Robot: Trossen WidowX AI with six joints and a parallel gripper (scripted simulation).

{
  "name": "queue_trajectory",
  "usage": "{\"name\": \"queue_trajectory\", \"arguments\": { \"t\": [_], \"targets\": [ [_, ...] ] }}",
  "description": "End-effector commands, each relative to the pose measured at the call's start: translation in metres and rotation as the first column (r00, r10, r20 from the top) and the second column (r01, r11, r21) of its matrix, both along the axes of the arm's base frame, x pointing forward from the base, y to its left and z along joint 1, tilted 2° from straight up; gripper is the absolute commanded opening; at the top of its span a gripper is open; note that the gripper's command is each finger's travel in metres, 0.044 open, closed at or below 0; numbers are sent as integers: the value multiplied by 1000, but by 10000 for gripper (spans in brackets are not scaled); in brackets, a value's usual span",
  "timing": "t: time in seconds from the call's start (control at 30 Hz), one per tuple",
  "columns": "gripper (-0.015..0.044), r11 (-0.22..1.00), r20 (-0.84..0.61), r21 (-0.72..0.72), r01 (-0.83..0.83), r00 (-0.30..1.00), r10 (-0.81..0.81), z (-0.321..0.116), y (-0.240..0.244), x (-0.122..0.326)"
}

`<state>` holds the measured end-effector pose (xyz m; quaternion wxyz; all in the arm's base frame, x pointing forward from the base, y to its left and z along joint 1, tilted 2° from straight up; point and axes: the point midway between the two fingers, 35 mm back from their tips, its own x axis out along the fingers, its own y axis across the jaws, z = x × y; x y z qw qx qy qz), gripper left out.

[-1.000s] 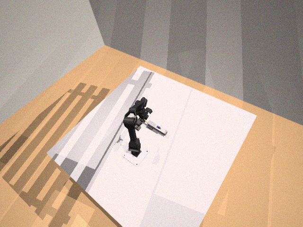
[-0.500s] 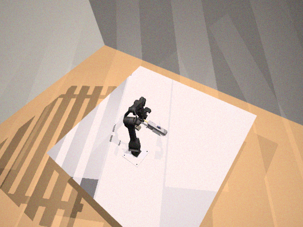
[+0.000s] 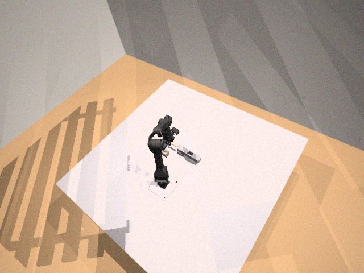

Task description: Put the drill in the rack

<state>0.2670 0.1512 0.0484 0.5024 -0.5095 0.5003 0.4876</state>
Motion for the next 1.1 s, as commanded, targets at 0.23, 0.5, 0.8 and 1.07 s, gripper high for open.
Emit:
{"name": "queue_trajectory", "arguments": {
  "t": [0.23, 0.5, 0.8, 1.07],
  "targets": [
    [0, 1000, 4, 7, 5, 1000, -5, 2, 17, 1],
    [0, 1000, 3, 8, 5, 1000, -5, 3, 30, 1],
    [0, 1000, 3, 9, 5, 1000, -5, 4, 36, 1],
    [0, 1000, 3, 8, 5, 1000, -5, 7, 33, -1]
  ]
}}
